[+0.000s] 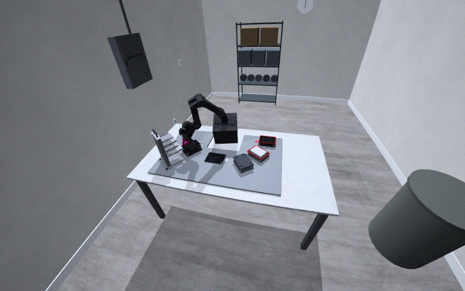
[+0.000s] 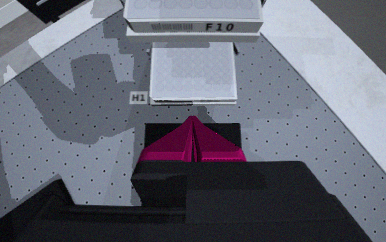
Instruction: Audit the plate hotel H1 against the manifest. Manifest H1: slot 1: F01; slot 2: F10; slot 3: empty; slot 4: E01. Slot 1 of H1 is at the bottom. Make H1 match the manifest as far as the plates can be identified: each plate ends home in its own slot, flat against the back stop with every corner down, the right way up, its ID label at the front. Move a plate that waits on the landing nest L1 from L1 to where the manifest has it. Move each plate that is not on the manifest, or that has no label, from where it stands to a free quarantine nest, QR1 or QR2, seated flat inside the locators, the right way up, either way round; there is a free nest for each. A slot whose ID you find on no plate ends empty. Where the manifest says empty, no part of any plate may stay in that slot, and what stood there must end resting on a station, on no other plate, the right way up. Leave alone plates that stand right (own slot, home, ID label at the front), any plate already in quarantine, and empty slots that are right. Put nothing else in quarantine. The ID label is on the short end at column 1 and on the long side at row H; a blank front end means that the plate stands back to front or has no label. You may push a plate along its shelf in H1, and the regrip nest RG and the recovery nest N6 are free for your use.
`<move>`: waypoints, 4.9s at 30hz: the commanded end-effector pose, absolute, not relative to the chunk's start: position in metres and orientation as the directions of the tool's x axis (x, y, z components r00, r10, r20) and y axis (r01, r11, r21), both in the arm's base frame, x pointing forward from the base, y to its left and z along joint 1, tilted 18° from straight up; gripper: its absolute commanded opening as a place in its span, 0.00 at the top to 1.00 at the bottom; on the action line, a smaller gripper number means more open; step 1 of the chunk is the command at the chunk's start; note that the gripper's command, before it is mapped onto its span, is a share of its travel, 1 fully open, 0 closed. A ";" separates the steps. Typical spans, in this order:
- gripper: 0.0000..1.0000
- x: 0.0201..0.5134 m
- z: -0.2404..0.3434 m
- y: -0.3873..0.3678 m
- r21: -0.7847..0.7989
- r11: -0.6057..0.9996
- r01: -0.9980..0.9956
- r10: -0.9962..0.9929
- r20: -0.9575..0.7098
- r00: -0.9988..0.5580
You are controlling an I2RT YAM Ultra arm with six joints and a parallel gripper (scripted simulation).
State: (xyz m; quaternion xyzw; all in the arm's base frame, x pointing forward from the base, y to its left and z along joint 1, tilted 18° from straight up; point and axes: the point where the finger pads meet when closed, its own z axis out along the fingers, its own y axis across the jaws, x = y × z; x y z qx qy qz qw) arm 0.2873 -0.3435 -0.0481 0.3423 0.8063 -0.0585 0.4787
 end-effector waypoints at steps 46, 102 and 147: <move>1.00 0.308 -0.038 -0.365 0.228 0.760 0.609 0.486 -0.821 -0.299; 1.00 0.325 -0.033 -0.380 0.228 0.760 0.609 0.486 -0.821 -0.299; 1.00 0.296 -0.040 -0.355 0.228 0.760 0.609 0.487 -0.821 -0.300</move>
